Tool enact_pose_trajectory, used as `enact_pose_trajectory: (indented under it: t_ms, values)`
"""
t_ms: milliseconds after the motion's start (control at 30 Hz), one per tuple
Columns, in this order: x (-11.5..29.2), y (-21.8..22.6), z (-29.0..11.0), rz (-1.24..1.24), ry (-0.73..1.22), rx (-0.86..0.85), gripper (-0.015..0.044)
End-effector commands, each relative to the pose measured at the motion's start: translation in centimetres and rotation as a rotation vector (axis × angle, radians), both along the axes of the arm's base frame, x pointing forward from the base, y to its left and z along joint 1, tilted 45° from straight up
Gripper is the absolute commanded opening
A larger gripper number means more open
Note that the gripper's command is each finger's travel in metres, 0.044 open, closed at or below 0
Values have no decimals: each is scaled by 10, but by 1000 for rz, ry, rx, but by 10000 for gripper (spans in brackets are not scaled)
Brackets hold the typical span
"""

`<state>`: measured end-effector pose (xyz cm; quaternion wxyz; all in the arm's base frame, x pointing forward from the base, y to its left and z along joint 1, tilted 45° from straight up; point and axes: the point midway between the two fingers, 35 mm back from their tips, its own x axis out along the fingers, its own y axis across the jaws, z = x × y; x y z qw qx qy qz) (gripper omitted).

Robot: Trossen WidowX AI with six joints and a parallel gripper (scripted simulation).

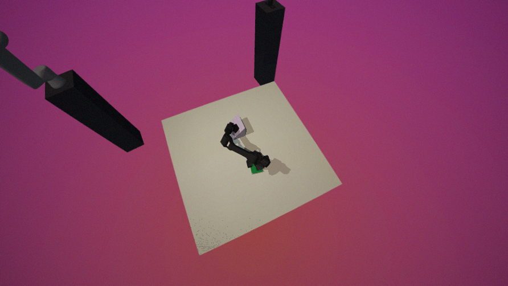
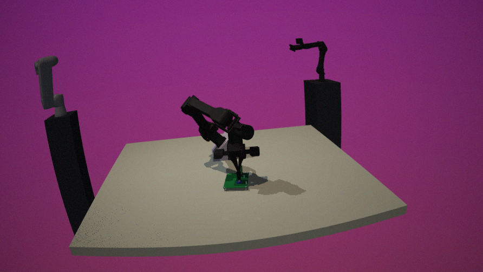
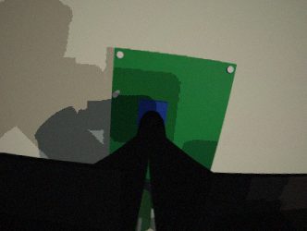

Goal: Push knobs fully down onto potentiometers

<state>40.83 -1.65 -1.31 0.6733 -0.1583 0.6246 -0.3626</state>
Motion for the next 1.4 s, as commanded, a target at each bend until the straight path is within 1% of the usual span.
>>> enact_pose_trajectory:
  t_ms: [0,1367]
  values:
    - [0,-26,-19,-53,9,-11,0]
    - [0,-29,-22,-53,9,-11,0]
